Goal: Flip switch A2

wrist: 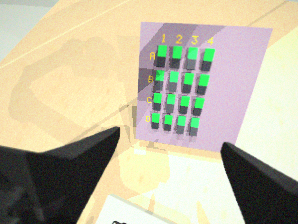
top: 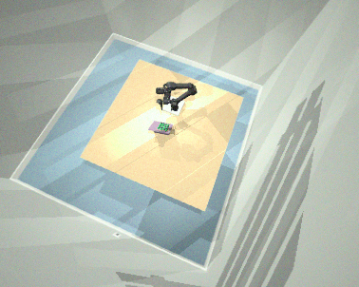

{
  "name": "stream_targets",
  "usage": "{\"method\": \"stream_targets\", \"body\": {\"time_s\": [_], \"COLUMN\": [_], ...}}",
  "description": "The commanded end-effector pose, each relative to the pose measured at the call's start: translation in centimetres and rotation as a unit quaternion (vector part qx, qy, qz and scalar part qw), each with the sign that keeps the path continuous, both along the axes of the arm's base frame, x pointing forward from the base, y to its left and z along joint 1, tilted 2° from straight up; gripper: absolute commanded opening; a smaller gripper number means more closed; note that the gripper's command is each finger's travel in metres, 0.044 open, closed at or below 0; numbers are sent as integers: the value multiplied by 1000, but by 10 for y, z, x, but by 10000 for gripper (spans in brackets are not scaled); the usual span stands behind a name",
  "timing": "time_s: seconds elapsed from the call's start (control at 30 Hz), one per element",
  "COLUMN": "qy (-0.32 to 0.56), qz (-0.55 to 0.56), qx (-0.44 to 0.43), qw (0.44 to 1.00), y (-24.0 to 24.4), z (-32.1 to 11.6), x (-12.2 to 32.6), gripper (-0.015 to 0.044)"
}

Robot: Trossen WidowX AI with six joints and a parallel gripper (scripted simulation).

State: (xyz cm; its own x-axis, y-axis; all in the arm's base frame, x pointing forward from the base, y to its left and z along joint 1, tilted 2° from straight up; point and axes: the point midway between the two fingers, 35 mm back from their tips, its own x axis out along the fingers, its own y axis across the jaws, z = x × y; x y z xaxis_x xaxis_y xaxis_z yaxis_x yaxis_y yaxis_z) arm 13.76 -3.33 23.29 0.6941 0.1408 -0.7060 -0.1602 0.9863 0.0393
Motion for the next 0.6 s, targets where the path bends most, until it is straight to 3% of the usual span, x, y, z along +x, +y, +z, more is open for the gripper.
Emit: {"method": "stream_targets", "body": {"time_s": [0.0,0.47,0.57], "qy": [1,22,2], "qz": [1,-3,-12], "qx": [0,-38,-35], "qw": [1000,999,999], "y": [0,-1,13], "z": [0,-15,-13], "x": [1,79,102], "gripper": [374,6,0]}}
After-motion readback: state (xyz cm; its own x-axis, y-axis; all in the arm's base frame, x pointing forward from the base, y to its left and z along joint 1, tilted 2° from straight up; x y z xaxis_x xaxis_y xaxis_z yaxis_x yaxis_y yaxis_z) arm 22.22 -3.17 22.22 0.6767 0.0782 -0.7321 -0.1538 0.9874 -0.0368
